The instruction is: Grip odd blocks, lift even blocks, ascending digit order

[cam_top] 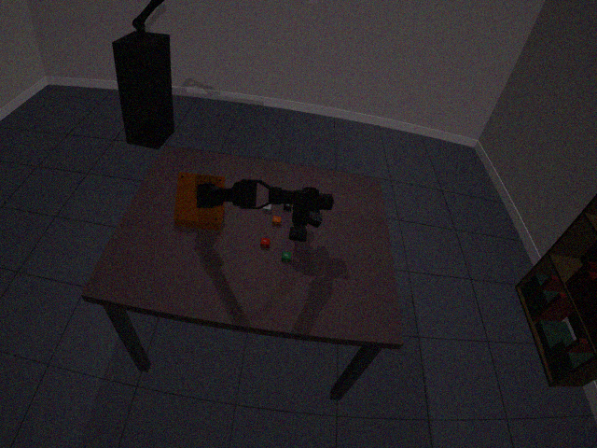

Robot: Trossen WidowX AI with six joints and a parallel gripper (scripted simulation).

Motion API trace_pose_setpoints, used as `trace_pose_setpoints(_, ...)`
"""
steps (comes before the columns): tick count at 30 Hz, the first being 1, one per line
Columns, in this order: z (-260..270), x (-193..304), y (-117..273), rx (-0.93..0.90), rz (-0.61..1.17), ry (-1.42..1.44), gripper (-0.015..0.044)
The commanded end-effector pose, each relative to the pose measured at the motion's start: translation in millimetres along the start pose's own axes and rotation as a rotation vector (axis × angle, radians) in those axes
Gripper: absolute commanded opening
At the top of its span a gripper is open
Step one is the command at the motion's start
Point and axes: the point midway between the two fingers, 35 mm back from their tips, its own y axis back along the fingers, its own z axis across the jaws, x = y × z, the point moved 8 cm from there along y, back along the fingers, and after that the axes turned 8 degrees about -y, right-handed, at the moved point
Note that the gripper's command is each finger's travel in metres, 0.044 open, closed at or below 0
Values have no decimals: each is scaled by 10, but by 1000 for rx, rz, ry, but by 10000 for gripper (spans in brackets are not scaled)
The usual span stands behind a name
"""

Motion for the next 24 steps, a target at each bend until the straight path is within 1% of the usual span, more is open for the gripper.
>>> trace_pose_setpoints(1,3,19,-15,5,3,9,120)
trace_pose_setpoints(2,3,19,-15,5,3,9,120)
trace_pose_setpoints(12,3,19,-15,5,3,9,383)
trace_pose_setpoints(13,3,19,-15,5,3,9,400)
trace_pose_setpoints(16,4,17,13,5,4,9,400)
trace_pose_setpoints(19,7,16,318,4,4,9,400)
trace_pose_setpoints(23,6,17,347,4,4,9,400)
trace_pose_setpoints(24,8,14,372,3,4,9,374)
